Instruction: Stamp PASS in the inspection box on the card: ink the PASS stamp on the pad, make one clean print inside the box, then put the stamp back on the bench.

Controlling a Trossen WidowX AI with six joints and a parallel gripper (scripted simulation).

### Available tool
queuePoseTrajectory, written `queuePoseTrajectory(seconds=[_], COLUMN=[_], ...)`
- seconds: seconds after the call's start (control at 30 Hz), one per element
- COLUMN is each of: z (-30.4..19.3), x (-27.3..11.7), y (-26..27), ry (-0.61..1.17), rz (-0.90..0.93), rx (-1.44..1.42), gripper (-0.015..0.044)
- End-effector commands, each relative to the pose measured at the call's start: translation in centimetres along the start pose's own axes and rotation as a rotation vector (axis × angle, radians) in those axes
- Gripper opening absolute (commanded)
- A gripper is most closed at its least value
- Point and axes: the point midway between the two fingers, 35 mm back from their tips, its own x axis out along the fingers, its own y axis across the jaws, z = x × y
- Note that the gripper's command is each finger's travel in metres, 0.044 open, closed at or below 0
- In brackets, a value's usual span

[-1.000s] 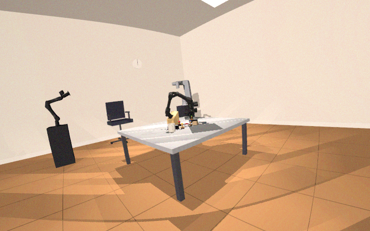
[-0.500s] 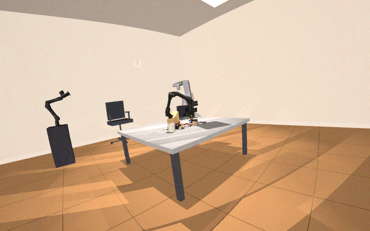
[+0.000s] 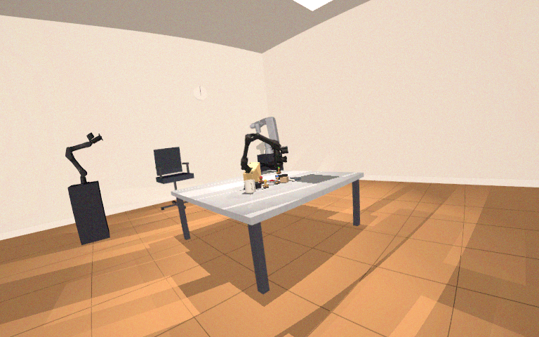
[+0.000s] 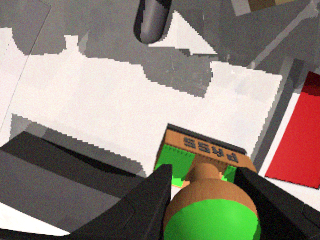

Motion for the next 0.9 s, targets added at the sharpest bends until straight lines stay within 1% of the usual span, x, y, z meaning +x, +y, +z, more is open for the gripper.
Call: queuePoseTrajectory(seconds=[0.0,0.47,0.87], z=[0.1,0.1,-0.1], x=[-0.4,-1.0,-1.2], y=[0.1,0.0,-5.6], ry=[-0.002,-0.002,-0.001], rz=[0.008,0.008,0.007], rx=[0.008,0.008,0.007], gripper=[0.0,0.0,0.0])
